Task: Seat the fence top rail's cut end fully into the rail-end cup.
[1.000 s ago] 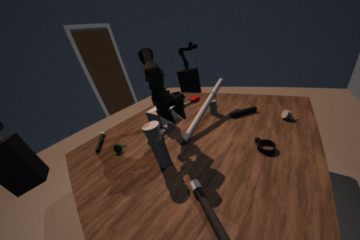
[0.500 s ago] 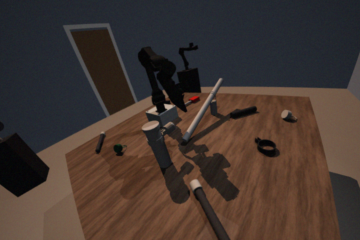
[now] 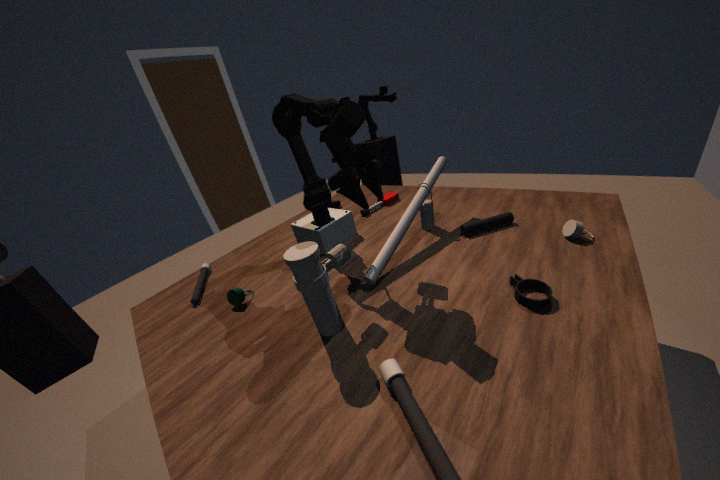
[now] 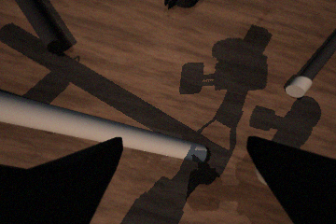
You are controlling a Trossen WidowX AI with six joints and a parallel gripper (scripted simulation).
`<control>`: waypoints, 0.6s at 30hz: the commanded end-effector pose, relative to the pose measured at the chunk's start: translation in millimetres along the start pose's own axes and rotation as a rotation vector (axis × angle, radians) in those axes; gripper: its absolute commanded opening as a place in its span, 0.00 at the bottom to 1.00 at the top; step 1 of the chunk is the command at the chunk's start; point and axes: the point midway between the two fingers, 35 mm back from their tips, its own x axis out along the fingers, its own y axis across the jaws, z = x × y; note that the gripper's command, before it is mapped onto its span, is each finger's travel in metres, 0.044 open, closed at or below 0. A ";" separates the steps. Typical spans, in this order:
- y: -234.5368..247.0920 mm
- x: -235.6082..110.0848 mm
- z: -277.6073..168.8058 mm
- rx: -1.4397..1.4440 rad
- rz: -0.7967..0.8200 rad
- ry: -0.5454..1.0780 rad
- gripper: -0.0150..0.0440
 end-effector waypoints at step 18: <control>22.8 -28.8 11.5 0.534 -0.028 -0.013 1.00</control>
